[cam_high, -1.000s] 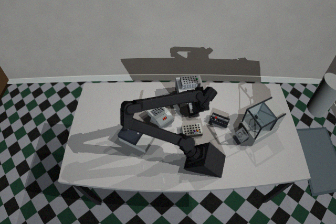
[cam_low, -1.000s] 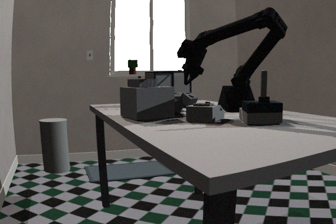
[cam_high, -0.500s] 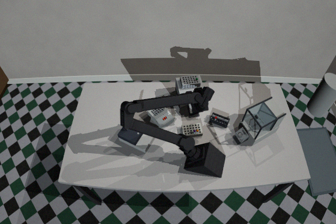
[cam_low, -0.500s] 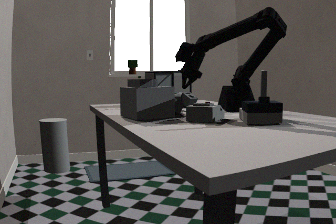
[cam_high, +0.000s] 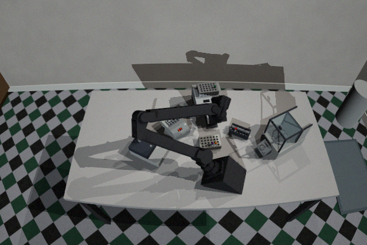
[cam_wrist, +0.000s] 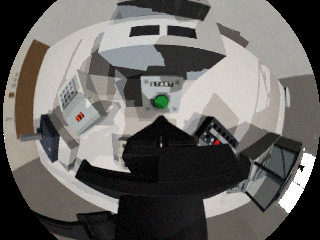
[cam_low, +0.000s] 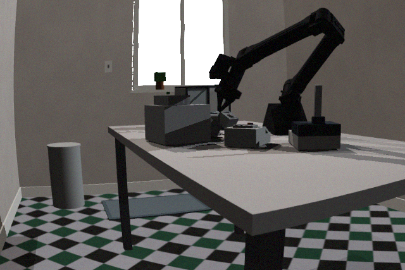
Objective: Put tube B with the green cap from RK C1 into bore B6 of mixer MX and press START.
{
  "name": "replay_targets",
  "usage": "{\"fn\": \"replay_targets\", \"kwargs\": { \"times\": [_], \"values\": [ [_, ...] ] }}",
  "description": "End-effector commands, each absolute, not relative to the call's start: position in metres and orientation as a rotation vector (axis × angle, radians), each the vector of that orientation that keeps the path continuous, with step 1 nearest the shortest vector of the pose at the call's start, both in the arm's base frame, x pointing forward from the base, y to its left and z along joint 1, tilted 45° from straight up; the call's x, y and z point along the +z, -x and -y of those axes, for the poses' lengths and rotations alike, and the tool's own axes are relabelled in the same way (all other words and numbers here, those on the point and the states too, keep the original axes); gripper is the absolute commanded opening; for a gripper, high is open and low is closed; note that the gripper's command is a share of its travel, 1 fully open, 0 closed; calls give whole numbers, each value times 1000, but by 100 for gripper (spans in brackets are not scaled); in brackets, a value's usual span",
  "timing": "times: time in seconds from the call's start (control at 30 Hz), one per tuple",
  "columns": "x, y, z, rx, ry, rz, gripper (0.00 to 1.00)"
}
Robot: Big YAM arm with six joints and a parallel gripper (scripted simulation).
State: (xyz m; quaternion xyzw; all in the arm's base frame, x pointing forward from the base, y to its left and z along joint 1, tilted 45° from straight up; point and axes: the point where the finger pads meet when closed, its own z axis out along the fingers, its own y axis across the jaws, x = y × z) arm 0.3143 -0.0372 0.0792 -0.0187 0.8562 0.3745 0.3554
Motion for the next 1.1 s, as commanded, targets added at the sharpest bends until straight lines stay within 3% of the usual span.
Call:
{"fn": "replay_targets", "kwargs": {
  "times": [0.0,1.07],
  "values": [
    [76,-323,31,983,34,-2216,0],
    [78,-339,27,968,49,-2204,0]
  ]
}}
